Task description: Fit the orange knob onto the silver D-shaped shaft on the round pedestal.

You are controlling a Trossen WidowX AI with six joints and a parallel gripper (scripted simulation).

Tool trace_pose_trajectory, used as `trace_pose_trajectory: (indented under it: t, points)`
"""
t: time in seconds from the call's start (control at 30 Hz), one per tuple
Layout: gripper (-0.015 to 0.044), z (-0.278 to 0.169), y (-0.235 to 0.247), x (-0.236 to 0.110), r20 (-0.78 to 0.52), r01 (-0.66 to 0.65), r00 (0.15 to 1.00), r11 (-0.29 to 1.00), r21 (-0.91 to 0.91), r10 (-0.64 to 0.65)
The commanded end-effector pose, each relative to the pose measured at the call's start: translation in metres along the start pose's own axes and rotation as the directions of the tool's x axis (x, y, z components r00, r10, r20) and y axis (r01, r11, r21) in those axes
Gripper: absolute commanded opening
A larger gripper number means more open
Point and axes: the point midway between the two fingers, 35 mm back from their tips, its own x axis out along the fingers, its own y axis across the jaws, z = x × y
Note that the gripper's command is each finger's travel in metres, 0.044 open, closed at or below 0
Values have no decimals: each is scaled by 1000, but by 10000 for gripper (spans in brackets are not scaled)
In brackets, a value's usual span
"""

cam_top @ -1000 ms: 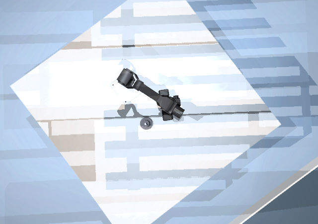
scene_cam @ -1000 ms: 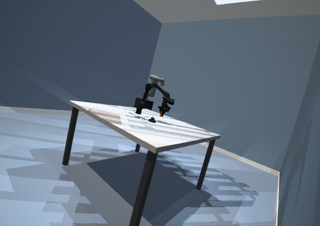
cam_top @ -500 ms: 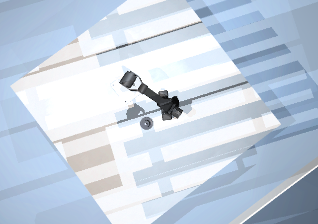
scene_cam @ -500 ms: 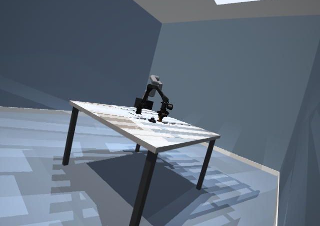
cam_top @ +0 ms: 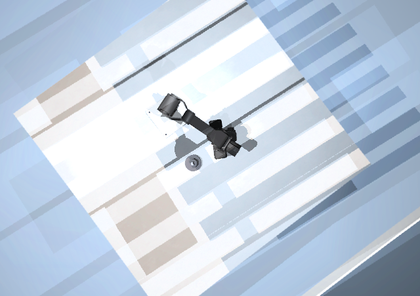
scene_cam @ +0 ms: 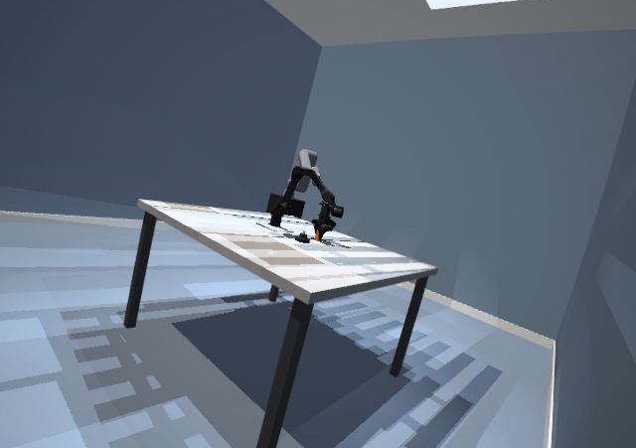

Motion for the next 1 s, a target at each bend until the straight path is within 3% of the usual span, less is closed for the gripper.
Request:
trace_pose_trajectory:
  t: [0.0,0.37,0.63,0.97]
  points:
    - [240,0,0,0,-1,0,1000,1000,1,0]
    - [240,0,0,0,-1,0,1000,1000,1,0]
    - [440,-1,0,-81,9,4,1000,1000,-2,-4]
    - [440,-1,0,-67,9,4,1000,1000,-2,-4]
